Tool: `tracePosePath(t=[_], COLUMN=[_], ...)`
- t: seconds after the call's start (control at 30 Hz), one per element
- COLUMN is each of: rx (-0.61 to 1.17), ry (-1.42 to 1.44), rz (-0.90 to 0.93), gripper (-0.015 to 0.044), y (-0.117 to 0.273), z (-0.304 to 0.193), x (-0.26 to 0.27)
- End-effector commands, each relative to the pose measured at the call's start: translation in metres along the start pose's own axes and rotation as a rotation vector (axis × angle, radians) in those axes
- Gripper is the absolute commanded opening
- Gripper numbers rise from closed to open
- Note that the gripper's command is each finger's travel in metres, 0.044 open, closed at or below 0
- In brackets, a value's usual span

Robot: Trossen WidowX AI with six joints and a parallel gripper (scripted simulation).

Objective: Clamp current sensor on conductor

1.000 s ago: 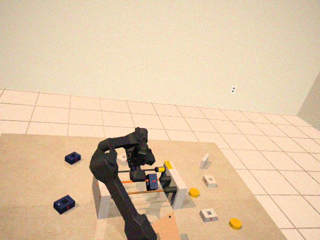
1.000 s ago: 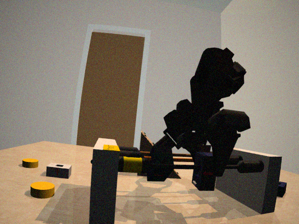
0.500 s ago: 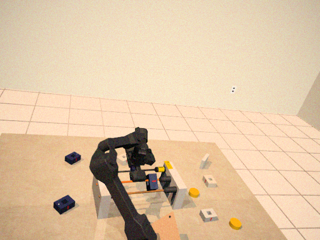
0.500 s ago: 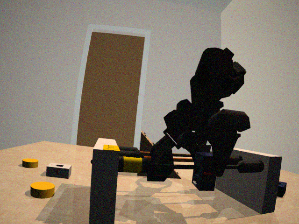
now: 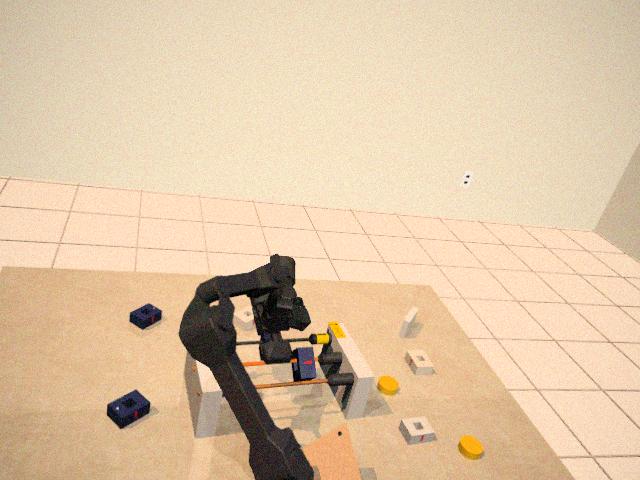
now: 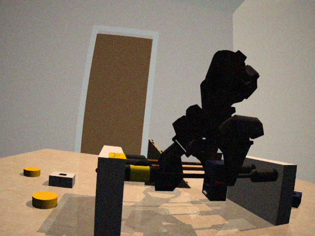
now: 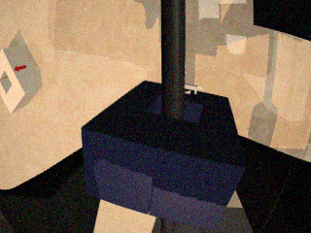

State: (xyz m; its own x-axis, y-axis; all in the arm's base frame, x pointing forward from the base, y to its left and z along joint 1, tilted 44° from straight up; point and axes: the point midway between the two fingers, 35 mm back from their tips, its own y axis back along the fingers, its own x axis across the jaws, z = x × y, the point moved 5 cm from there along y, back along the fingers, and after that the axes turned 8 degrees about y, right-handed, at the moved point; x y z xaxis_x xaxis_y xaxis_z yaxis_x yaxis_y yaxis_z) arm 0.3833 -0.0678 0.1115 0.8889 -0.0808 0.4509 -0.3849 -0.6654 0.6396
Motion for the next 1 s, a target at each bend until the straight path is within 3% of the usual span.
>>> tracePosePath(t=[0.0,0.7,0.83,0.97], rx=[0.0,0.0,0.0,0.006], ry=[0.0,0.0,-0.002,-0.007], rz=[0.0,0.0,-0.011,-0.014], gripper=[0.0238,0.0098,0.0,0.0], y=[0.0,0.0,0.0022,0.0016], z=[0.0,0.0,0.0001,-0.0009], x=[0.0,0.0,0.0012,-0.0001])
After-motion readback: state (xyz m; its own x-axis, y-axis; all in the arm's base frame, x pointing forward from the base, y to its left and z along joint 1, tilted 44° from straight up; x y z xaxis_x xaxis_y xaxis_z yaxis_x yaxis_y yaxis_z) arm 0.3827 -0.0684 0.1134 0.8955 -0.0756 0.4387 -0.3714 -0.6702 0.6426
